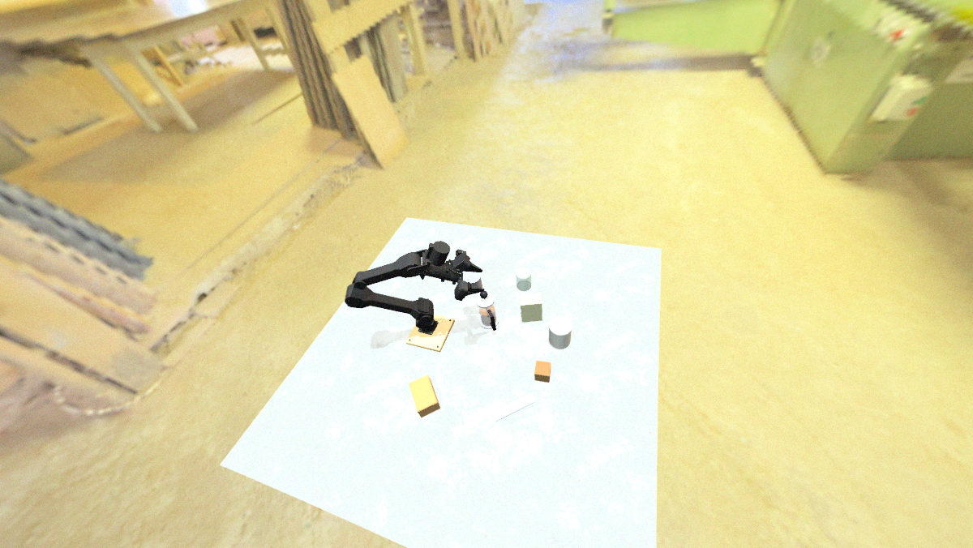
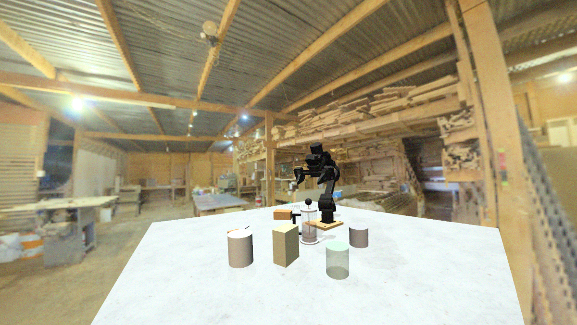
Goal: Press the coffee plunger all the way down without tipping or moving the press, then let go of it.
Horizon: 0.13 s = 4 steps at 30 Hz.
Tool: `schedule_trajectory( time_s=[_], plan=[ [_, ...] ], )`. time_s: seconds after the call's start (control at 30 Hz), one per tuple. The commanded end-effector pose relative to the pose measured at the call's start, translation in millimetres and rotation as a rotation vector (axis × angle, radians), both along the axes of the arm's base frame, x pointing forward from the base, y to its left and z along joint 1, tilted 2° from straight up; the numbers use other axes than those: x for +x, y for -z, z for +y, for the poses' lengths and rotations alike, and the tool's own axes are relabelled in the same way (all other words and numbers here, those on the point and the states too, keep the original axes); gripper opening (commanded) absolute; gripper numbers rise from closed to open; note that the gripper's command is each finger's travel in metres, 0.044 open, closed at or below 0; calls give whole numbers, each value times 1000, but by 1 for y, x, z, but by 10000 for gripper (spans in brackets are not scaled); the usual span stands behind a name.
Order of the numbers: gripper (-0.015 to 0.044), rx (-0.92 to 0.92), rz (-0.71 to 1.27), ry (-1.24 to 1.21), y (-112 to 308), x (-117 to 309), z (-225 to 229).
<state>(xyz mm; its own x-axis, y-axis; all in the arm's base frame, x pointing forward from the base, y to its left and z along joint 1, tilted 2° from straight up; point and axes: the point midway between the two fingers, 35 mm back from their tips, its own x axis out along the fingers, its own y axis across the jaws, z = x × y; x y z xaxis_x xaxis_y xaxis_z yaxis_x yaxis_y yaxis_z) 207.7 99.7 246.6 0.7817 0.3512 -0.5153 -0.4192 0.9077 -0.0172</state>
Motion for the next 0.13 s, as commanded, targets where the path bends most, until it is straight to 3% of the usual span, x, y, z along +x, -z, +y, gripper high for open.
schedule_trajectory(
  time_s=[0.0,0.1],
  plan=[
    [440,4,-6,5,-3,-1,-1],
    [440,4,-6,5,-3,-1,-1]
  ],
)
